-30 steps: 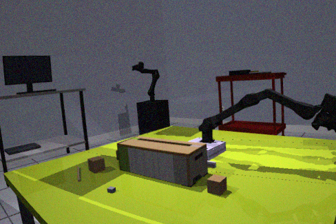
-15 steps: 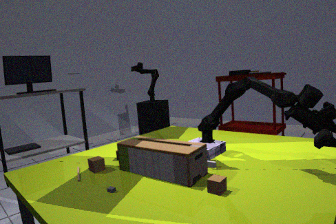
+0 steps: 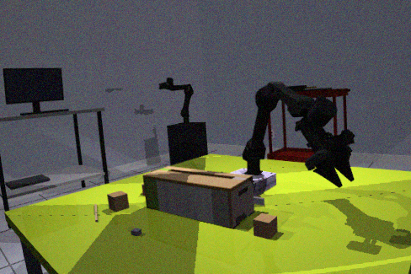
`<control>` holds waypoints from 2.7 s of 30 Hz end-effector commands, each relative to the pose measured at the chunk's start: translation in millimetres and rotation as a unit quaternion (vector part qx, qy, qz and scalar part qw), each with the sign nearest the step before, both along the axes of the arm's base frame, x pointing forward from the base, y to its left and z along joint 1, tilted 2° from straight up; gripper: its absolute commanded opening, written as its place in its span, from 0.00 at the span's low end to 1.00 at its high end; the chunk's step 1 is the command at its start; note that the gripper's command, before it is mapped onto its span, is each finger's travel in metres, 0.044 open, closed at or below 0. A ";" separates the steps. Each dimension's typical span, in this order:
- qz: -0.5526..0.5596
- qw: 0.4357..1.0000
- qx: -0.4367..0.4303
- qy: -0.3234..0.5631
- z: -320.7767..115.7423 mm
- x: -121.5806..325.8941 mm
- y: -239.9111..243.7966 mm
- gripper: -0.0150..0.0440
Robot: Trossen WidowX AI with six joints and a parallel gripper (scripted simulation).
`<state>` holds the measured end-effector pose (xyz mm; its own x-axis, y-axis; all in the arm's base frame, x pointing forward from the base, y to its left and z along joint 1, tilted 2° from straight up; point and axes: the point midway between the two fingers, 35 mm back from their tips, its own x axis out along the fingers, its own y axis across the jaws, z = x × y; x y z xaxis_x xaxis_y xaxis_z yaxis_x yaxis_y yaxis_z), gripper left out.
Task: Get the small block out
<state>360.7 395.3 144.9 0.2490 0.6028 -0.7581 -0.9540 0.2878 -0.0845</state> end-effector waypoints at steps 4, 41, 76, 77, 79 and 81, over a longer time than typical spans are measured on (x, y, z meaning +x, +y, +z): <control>-0.017 0.991 -0.121 -0.053 1.0 24.2 -108.4 0.93; 0.070 0.870 -0.472 0.127 -15.0 -91.7 -440.4 0.93; 0.070 0.870 -0.472 0.127 -72.5 -91.8 -440.6 0.93; 0.070 0.870 -0.472 0.127 -74.1 -91.8 -440.6 0.93; 0.070 0.870 -0.472 0.127 -77.3 -92.0 -440.8 0.93; 0.070 0.870 -0.472 0.127 -80.5 -92.3 -440.9 0.93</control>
<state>269.1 -44.5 72.0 -0.0168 -0.3015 -0.9533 -0.9959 0.0897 -0.0108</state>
